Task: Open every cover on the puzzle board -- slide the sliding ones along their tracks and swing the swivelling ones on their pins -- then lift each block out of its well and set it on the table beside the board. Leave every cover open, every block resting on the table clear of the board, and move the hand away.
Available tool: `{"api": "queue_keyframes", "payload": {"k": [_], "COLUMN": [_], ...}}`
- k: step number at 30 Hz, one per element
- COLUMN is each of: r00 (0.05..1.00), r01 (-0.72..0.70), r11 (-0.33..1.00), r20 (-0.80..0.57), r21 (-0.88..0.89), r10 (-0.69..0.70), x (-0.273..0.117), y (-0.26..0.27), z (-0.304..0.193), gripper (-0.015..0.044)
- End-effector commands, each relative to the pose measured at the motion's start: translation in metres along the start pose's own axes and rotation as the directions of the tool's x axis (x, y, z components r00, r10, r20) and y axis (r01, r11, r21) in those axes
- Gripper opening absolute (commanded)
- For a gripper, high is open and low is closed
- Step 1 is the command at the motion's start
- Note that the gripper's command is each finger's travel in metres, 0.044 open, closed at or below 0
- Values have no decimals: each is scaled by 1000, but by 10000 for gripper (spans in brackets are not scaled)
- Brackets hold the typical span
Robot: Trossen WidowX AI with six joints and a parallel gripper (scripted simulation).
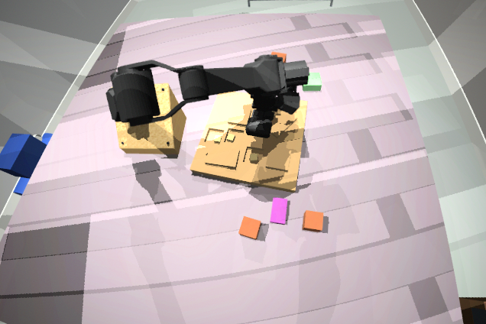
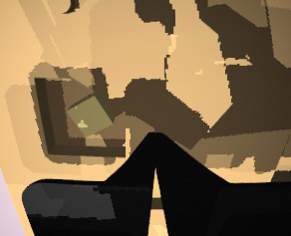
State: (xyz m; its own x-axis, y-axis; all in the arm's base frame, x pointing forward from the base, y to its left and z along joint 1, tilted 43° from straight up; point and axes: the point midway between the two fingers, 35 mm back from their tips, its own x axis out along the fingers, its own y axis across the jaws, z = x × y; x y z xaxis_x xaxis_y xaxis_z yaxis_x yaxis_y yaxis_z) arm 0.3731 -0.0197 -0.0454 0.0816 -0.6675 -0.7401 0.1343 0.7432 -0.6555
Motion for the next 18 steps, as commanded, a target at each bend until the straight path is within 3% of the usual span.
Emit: {"api": "queue_keyframes", "payload": {"k": [1,18], "r00": [1000,1000], "r01": [8,9], "r11": [1000,1000], "r20": [-3,-2], "r21": [-4,-4], "r10": [-8,-9], "x": [1,1], "y": [-4,-19], "z": [1,15], "gripper": [0,0]}}
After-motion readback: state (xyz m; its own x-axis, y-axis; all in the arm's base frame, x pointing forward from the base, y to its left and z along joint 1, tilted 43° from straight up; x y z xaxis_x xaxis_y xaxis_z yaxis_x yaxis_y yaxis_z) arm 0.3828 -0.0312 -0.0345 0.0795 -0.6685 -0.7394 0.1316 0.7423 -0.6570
